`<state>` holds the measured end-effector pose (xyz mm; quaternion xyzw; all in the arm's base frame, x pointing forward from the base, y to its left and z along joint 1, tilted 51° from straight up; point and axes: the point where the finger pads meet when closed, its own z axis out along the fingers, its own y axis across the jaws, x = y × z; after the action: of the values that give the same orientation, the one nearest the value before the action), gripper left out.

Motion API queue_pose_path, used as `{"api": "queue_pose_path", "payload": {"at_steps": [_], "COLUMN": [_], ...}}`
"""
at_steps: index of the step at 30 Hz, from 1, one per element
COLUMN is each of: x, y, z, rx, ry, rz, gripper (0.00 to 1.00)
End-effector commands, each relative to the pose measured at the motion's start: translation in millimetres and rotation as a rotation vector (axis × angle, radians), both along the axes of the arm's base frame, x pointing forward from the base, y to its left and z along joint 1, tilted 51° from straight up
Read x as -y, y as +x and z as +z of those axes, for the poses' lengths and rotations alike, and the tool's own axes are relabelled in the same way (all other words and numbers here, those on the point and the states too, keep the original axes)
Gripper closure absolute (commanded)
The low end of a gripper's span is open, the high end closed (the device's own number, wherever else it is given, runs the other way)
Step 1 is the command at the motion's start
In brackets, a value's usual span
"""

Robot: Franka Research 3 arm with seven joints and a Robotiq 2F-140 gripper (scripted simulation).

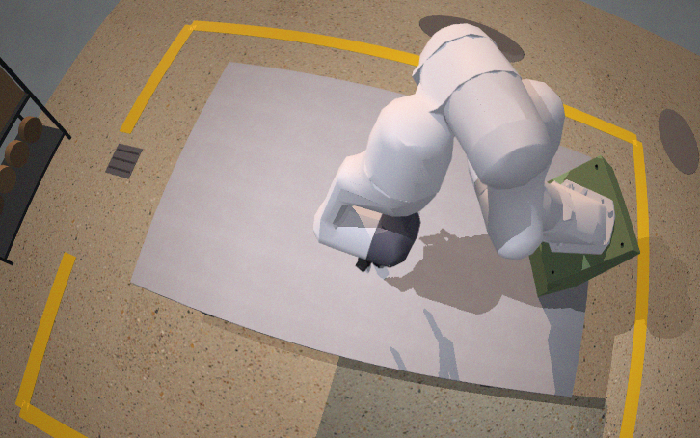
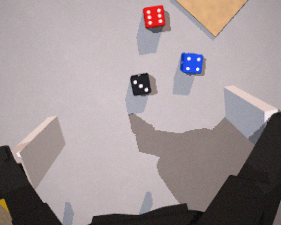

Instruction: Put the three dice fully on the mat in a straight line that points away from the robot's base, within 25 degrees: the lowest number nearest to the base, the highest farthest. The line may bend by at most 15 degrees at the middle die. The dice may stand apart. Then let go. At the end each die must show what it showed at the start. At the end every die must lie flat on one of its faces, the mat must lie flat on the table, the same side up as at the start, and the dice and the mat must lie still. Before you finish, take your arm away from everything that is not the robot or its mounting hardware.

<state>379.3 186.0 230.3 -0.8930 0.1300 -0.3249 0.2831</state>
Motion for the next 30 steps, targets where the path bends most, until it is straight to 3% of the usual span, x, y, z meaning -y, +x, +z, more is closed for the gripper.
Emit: {"api": "queue_pose_path", "payload": {"at_steps": [1, 7, 12, 17, 19, 30], "x": [0.1, 0.0, -0.8, -1.3, -1.3, -2.6], "y": [-0.2, 0.2, 2.3, 3.8, 3.8, 7.1], "z": [-0.1, -0.2, -0.5, -0.8, -0.8, -2.1], "rx": [0.005, -0.013, -0.101, -0.162, -0.162, -0.31], "ry": [-0.005, 0.024, 0.165, 0.264, 0.264, 0.502], "rz": [0.007, -0.021, -0.158, -0.254, -0.254, -0.481], "gripper": [0.0, 0.0, 0.0, 0.0, 0.0, 0.0]}}
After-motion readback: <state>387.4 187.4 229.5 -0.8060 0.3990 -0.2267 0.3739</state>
